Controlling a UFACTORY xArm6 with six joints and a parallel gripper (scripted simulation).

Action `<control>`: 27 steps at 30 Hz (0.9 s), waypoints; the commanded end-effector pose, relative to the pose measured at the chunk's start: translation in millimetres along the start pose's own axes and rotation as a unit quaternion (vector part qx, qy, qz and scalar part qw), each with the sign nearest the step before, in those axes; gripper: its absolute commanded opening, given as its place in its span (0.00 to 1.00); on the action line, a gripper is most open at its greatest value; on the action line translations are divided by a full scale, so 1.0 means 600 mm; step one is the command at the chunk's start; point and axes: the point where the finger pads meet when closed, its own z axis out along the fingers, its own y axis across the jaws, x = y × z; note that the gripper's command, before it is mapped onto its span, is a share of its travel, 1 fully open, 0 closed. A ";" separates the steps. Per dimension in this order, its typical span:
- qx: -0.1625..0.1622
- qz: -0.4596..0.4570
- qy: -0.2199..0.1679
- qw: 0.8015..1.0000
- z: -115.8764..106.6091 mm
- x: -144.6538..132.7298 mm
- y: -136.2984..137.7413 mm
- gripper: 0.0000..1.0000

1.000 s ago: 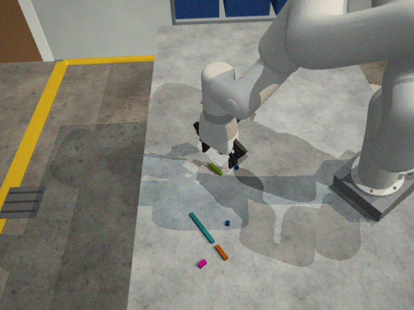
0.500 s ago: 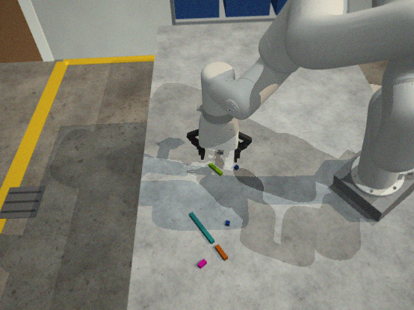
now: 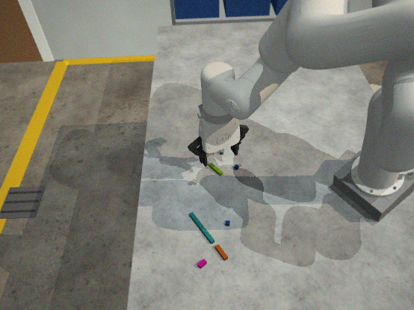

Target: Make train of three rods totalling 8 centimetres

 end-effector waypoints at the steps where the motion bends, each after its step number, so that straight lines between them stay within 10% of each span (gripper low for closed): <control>1: 0.010 -0.083 -0.004 0.996 -0.002 0.001 -0.002 1.00; 27: 0.011 -0.206 -0.003 0.979 -0.002 0.001 -0.002 1.00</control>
